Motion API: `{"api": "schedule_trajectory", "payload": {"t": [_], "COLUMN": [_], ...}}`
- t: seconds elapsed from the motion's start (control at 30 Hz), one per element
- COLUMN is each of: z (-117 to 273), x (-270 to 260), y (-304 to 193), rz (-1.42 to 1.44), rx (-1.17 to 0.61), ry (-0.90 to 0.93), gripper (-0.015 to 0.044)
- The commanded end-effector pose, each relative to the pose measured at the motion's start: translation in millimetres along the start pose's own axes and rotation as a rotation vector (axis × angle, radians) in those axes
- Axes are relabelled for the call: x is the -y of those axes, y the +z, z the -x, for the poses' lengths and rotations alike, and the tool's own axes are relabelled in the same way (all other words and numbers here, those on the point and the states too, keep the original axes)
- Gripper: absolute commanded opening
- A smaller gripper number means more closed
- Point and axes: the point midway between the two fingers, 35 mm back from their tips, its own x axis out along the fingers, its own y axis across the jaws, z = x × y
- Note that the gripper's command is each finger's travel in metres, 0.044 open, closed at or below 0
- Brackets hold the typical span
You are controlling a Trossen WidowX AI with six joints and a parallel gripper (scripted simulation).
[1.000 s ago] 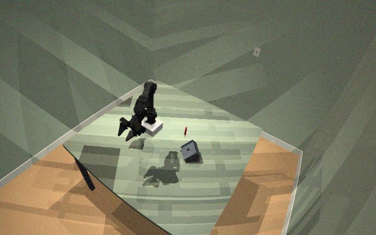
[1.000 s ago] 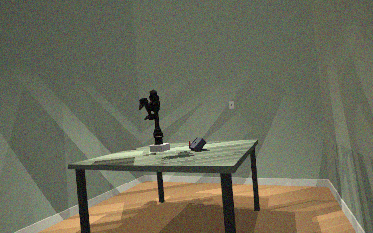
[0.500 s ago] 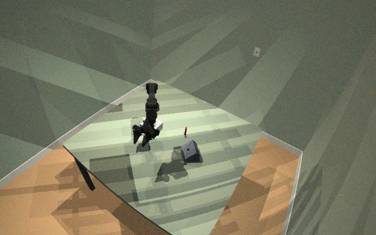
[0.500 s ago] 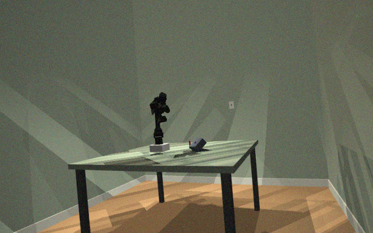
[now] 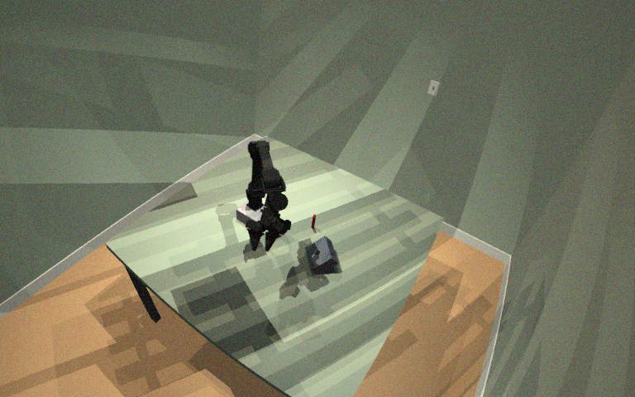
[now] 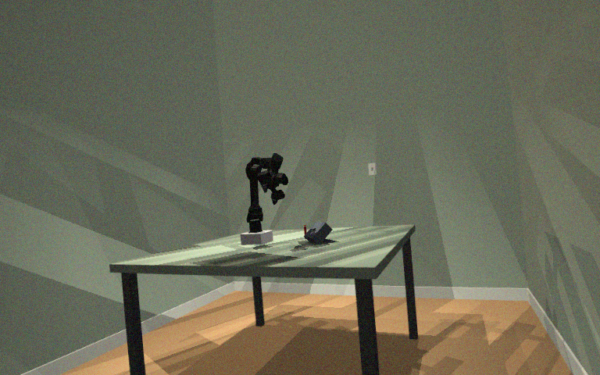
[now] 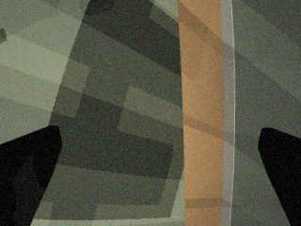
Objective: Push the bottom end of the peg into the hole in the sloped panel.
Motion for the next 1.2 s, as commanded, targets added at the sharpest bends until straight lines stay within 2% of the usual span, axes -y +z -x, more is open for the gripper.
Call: {"api": "schedule_trajectory", "payload": {"t": [0.0,0.57,1.17], "z": [2.6,28.3,67.1], "x": [-27.5,-118.1,-215.2], "y": [14.5,57.8,73.8], "rz": [-0.001,-0.002,0.015], "rx": [0.028,0.104,0.107], "ry": [0.061,0.252,0.448], "gripper": [0.044,0.044,0.044]}}
